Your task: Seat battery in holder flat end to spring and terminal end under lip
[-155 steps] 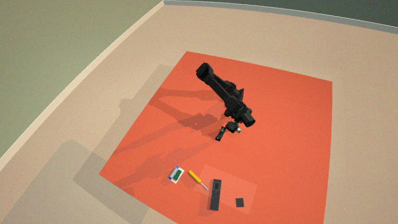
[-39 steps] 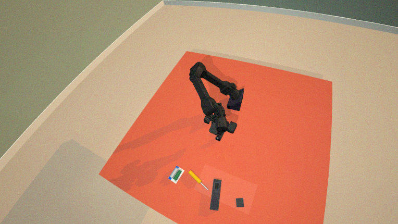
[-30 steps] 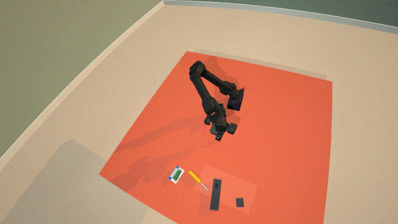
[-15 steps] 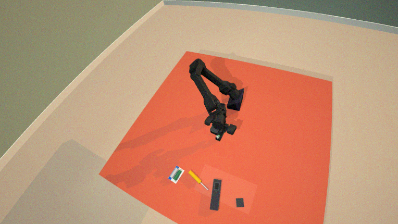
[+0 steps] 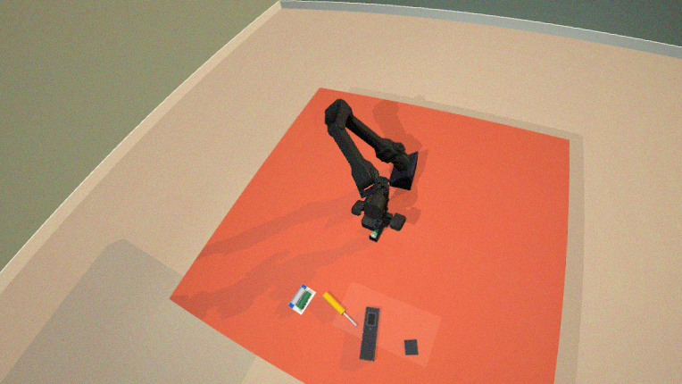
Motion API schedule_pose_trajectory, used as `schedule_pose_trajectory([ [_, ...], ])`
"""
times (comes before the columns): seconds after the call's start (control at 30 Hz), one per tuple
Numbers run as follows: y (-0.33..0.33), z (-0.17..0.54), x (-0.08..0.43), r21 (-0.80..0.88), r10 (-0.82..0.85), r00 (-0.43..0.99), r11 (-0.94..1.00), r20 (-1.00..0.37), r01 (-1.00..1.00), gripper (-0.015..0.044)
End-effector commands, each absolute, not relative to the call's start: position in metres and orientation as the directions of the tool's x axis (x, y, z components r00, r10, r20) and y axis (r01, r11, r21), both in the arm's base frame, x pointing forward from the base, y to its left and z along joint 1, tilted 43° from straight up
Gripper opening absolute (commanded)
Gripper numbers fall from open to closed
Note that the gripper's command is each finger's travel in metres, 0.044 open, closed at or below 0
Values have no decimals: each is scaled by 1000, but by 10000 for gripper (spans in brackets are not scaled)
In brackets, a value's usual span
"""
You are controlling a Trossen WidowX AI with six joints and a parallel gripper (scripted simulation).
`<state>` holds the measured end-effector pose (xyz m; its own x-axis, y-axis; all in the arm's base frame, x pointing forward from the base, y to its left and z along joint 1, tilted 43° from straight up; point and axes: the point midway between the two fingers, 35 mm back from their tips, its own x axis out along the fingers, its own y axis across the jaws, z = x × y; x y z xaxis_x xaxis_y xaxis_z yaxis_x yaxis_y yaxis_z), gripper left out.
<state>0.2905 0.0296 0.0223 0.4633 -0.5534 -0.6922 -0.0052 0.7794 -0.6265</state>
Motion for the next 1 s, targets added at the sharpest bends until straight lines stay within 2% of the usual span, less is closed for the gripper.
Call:
schedule_pose_trajectory([
  [0.0,28,20,289,-630,-549,479,776,-685,-10,68],
  [0.97,19,14,284,-627,-485,610,779,-627,-25,68],
])
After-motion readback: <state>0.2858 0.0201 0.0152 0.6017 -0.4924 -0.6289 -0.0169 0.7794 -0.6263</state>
